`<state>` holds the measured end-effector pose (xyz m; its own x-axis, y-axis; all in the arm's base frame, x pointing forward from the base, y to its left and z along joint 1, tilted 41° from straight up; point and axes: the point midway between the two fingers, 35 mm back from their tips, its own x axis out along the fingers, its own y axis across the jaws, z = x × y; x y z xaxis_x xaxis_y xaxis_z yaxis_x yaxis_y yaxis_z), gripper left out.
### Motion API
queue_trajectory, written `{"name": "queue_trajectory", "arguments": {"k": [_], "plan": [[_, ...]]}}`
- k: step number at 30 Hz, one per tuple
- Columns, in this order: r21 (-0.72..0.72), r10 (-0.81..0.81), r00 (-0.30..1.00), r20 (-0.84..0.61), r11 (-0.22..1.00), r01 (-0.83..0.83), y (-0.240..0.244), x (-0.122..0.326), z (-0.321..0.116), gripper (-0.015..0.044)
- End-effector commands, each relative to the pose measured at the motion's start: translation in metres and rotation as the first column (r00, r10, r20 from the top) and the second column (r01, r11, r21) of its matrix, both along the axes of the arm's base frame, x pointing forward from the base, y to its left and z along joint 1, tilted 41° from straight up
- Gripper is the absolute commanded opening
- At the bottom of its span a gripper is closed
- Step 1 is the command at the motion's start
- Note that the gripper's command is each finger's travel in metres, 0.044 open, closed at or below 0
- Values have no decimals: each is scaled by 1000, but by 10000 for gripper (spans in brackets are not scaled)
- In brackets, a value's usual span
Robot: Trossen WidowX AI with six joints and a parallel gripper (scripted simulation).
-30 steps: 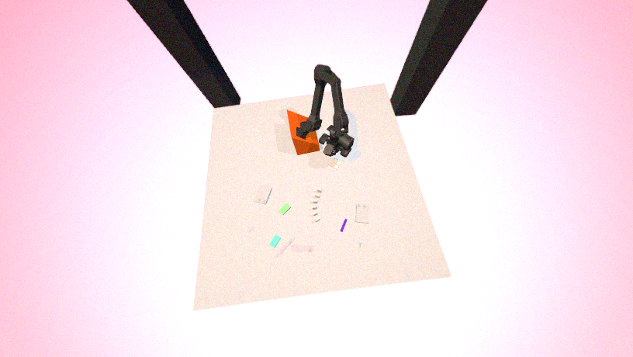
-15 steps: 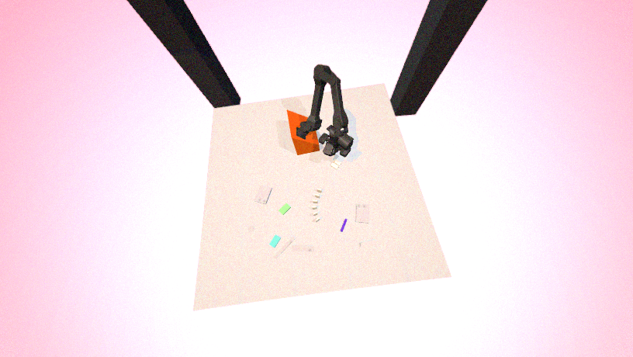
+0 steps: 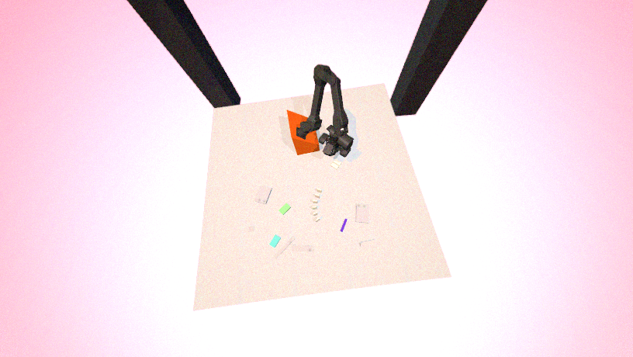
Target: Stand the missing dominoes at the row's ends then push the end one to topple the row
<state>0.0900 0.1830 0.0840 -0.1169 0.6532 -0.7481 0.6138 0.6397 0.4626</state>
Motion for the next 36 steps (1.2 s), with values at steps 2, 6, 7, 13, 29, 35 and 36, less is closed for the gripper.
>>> {"name": "queue_trajectory", "arguments": {"k": [2, 6, 7, 13, 29, 35, 36], "plan": [[0, -1, 1000, -7, 1000, 1, 0, -1, 0, 0], [0, -1, 1000, -7, 1000, 1, 0, -1, 0, 0], [0, -1, 1000, -7, 1000, 1, 0, -1, 0, 0], [-2, 0, 1000, -7, 1000, 0, 10, 2, -12, 0], [2, -1, 1000, -10, 1000, 1, 49, -2, -65, 0], [3, -1, 1000, -9, 1000, 1, 54, 2, -61, 0], [3, -1, 1000, -9, 1000, 1, 55, 3, -60, 0]]}}
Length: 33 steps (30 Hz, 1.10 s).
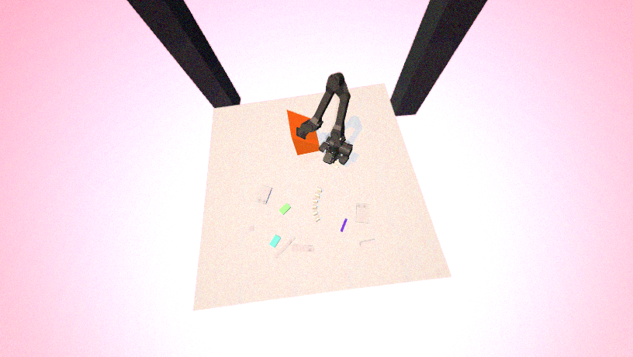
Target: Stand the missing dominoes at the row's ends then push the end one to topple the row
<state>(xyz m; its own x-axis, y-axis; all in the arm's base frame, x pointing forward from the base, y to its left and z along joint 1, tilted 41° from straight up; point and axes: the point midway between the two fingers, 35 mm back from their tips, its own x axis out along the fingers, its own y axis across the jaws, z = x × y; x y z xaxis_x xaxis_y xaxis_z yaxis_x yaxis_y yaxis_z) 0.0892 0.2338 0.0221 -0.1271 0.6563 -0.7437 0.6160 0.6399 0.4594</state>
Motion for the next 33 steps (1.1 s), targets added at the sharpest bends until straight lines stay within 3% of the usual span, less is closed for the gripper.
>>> {"name": "queue_trajectory", "arguments": {"k": [1, 16, 23, 32, 33], "plan": [[-2, -5, 1000, 1, 1000, 5, 6, 5, 3, 0], [0, -4, 1000, 1, 1000, 4, 15, 15, 13, 0], [-2, -5, 1000, 6, 1000, 5, -16, 42, 82, 0], [-2, -5, 1000, 6, 1000, 5, -17, 42, 84, 0], [0, 7, 1000, 17, 1000, -7, -17, 42, 84, 26]]}}
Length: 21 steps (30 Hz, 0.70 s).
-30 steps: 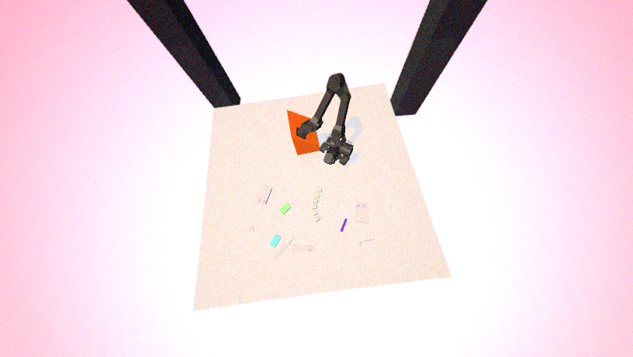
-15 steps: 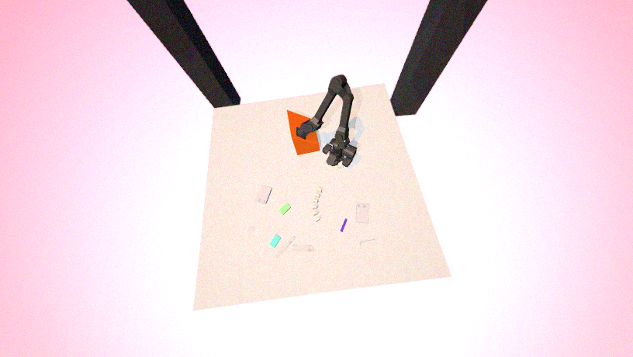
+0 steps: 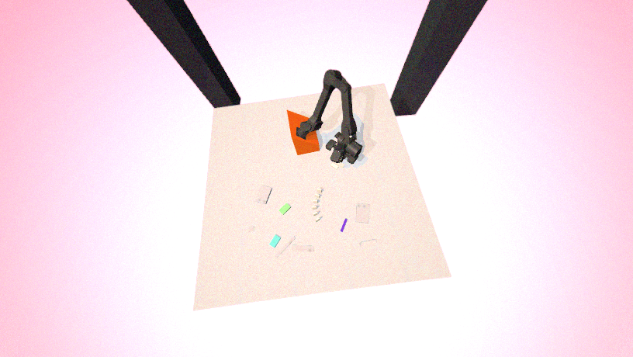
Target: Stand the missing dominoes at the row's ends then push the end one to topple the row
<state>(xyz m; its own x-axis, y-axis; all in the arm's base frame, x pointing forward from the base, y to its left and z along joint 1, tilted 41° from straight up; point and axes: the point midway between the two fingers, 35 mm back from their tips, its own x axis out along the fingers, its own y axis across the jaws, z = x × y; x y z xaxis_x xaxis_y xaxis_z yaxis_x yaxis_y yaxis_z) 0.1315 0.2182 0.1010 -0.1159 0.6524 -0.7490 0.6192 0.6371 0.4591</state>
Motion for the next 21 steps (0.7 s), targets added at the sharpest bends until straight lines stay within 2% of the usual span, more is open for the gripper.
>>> {"name": "queue_trajectory", "arguments": {"k": [1, 4, 7, 12, 16, 18, 21], "plan": [[11, 53, 998, 42, 999, -53, -1, 1, 6, 53], [15, 250, 942, 225, 965, -261, 1, 4, 7, 131], [-22, 433, 804, 408, 885, -465, 3, 7, 9, 210], [-172, 632, 432, 643, 669, -724, 7, 12, 11, 341], [-339, 673, 74, 736, 461, -820, 10, 17, 13, 440], [-371, 669, 10, 743, 424, -826, 10, 17, 13, 440], [-371, 669, 10, 743, 424, -826, 10, 17, 13, 440]]}}
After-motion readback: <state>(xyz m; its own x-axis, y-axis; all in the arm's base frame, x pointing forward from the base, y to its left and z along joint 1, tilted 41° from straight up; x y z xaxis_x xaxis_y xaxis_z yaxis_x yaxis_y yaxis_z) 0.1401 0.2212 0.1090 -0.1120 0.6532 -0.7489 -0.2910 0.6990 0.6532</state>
